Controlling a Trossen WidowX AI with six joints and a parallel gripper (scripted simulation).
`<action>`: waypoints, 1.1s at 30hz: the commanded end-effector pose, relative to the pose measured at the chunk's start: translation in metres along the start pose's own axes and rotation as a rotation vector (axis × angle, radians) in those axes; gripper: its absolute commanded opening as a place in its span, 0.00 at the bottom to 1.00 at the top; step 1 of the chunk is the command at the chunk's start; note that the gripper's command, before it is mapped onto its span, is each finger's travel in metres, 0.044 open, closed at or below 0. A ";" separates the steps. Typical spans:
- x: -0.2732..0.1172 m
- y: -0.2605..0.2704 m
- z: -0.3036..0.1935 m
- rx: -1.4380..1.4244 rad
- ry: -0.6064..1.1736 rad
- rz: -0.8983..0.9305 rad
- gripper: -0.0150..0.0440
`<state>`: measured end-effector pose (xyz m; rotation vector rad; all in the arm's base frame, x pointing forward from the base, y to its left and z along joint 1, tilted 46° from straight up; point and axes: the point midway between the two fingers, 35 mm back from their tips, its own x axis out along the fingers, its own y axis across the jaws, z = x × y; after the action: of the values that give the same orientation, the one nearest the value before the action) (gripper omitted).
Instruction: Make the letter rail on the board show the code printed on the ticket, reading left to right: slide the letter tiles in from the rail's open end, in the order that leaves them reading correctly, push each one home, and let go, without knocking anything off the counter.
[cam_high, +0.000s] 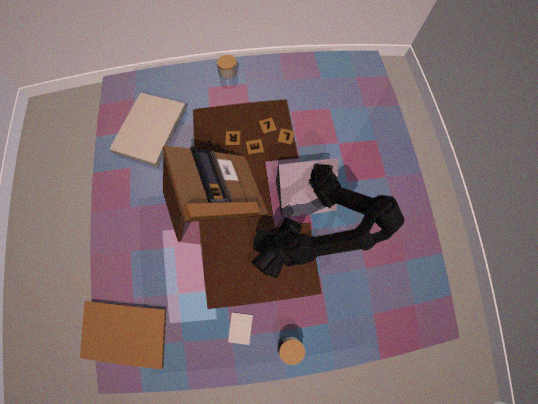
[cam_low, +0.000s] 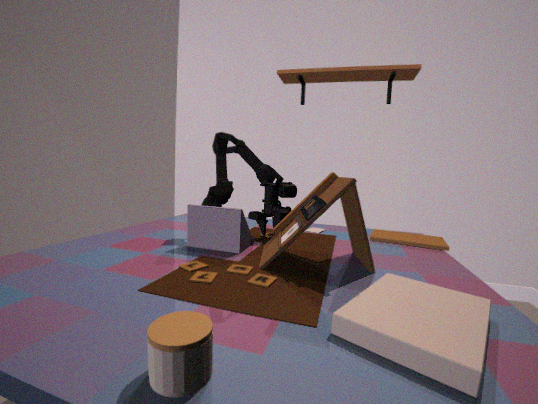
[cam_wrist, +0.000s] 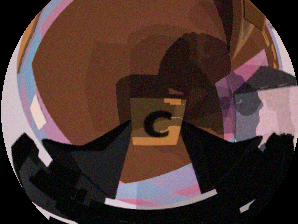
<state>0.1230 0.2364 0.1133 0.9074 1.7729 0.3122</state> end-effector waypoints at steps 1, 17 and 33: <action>-0.003 0.000 0.000 -0.005 0.005 0.002 0.25; -0.013 -0.001 0.002 -0.006 0.004 0.001 0.25; -0.023 -0.002 0.004 -0.006 0.004 0.001 0.25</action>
<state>0.1290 0.2187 0.1243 0.9056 1.7727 0.3106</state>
